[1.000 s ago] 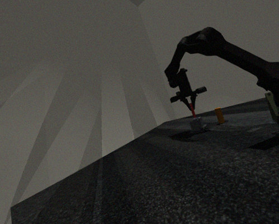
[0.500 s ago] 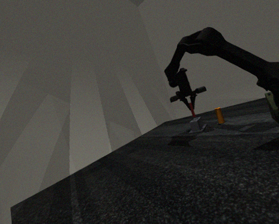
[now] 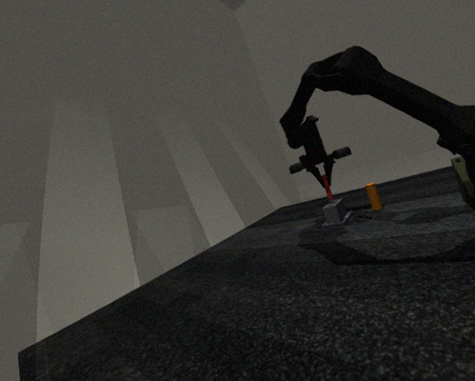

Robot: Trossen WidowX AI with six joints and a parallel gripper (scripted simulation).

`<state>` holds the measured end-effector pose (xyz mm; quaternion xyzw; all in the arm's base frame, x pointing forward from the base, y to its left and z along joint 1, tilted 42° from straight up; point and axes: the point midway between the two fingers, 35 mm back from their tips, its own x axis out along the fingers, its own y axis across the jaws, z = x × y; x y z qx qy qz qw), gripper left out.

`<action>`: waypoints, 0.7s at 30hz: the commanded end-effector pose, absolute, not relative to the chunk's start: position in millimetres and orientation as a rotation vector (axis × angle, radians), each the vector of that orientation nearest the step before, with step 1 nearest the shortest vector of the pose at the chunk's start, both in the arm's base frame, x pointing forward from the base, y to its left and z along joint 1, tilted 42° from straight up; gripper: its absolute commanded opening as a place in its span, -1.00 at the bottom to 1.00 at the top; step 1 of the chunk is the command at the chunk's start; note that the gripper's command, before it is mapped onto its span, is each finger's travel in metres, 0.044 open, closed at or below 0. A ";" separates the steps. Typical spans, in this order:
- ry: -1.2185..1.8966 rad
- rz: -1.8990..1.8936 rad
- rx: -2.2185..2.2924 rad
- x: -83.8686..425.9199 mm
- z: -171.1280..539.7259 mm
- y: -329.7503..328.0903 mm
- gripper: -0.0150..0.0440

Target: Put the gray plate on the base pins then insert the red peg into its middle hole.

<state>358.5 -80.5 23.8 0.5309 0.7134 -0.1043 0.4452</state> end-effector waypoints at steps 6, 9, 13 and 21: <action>1.768 -0.258 1.316 358.5 23.6 -80.4 -0.49; 1.767 -0.258 1.314 358.5 21.6 -79.3 -0.49; 1.766 -0.258 1.312 358.4 17.0 -76.5 -0.49; 1.765 -0.256 1.306 358.0 10.6 -72.0 -0.49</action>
